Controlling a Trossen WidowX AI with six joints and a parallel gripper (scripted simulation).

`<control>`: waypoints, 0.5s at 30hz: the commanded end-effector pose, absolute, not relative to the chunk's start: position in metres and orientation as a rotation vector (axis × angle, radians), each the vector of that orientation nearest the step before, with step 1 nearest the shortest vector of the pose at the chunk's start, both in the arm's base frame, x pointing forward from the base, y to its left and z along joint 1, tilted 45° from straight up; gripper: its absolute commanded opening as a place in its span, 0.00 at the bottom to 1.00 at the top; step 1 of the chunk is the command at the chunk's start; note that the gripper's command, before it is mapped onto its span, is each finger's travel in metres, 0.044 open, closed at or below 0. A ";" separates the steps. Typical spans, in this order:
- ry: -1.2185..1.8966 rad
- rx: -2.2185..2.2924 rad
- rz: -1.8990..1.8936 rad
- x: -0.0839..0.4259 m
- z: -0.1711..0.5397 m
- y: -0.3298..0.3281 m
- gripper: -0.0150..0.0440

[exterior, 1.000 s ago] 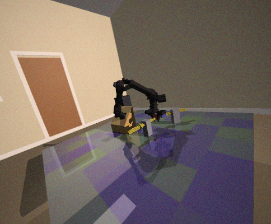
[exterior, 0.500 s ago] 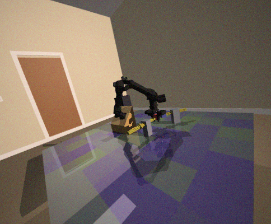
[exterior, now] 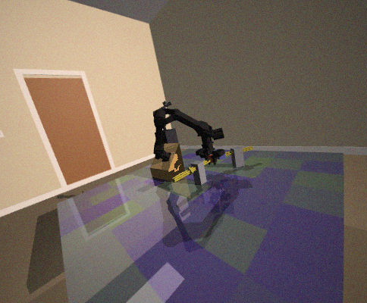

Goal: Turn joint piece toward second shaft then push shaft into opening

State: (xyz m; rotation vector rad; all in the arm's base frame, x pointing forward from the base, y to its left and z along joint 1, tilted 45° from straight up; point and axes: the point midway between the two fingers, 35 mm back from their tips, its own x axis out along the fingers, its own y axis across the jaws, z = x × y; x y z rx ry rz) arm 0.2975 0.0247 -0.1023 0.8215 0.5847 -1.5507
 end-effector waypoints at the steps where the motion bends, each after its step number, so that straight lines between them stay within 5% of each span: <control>1: 0.583 0.821 -1.552 0.298 -0.102 0.025 0.25; 3: 0.583 0.821 -1.552 0.298 -0.102 0.025 0.25; 15: 0.583 0.821 -1.552 0.298 -0.102 0.025 0.68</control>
